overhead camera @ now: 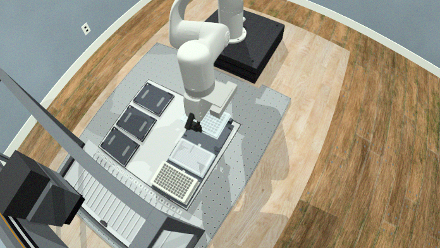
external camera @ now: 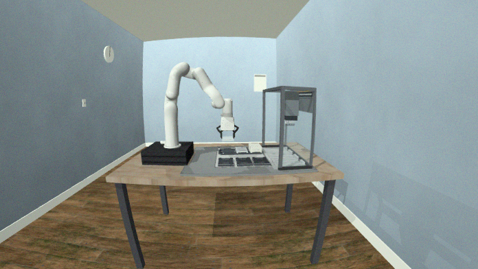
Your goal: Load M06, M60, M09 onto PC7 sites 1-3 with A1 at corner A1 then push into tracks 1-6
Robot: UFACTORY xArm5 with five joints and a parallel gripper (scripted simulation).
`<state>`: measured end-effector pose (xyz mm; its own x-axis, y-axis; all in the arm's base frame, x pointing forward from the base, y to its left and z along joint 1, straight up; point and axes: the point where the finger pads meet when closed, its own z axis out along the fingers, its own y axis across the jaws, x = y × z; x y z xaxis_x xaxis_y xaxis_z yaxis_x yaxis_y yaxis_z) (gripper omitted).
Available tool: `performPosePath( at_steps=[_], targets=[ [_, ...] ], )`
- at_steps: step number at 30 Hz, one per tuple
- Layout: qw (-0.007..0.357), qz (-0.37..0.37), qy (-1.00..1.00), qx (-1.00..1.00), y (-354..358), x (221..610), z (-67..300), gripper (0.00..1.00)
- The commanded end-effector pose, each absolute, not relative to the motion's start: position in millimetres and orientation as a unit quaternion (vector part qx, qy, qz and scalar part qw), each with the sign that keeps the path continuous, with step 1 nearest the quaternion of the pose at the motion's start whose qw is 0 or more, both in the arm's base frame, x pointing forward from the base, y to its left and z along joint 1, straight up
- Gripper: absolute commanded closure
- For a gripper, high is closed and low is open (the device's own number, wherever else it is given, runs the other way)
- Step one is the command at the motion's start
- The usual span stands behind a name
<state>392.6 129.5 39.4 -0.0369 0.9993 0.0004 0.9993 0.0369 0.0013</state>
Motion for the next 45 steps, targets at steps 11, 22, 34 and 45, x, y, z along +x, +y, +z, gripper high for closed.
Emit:
performPosePath(
  at_steps=[11, 22, 34, 45],
  targets=[
    [-0.001, 0.004, 0.72, 0.694, 130.2, 394.3, 19.1, 1.0],
    [-0.001, 0.004, 0.72, 0.694, 130.2, 394.3, 4.0, 1.0],
    [-0.001, 0.004, 0.72, 0.694, 130.3, 394.3, -12.7, 1.0],
    [-0.001, 0.004, 0.72, 0.694, 130.5, 394.3, -31.0, 1.0]
  ],
)
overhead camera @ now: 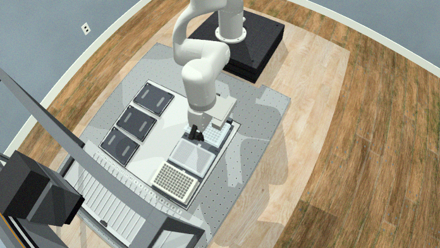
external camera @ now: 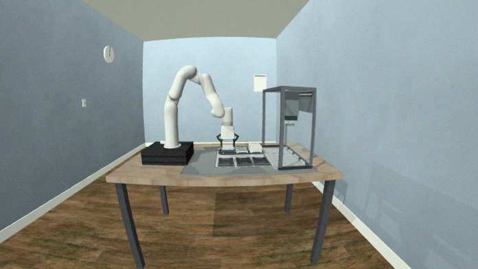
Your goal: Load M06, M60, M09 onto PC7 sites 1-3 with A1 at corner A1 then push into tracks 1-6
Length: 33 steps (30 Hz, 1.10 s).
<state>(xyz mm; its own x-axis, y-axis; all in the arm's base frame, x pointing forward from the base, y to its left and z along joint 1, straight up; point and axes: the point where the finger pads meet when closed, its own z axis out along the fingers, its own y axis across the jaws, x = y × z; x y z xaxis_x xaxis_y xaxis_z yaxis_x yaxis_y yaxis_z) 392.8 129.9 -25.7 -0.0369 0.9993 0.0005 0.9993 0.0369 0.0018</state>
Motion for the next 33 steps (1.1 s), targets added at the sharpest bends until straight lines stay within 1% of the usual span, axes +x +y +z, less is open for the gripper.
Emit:
performPosePath(
  at_steps=[1, 23, 33],
  targets=[
    [-0.001, 0.004, 0.72, 0.694, 130.5, 394.3, -32.7, 1.0],
    [-0.001, 0.004, 0.72, 0.694, 130.5, 394.3, -34.8, 1.0],
    [-0.001, 0.004, 0.72, 0.694, 130.5, 394.3, -41.5, 1.0]
  ],
)
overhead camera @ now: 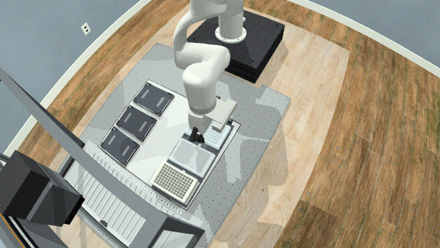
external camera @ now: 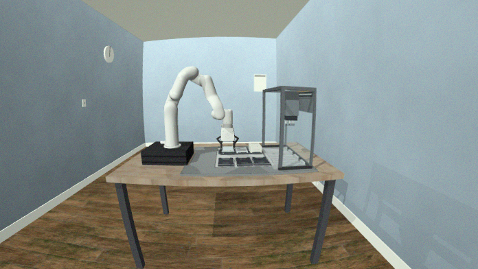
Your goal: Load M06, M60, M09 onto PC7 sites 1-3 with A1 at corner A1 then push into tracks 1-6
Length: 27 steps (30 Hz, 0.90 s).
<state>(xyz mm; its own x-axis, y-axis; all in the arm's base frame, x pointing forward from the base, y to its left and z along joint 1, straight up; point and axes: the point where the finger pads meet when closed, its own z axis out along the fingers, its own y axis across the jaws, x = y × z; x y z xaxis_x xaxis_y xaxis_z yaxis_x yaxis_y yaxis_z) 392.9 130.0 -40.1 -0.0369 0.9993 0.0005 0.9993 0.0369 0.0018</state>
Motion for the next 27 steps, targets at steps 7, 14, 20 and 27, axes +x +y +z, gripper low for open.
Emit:
performPosePath(
  at_steps=[7, 14, 20, 27],
  targets=[
    [-0.001, 0.004, 0.72, 0.694, 130.5, 394.3, -44.8, 1.0],
    [-0.001, 0.004, 0.72, 0.694, 130.5, 394.3, -44.8, 1.0],
    [-0.001, 0.004, 0.72, 0.694, 130.5, 394.3, -44.8, 1.0],
    [-0.001, 0.004, 0.72, 0.694, 130.5, 394.3, -45.5, 0.0]
  ],
)
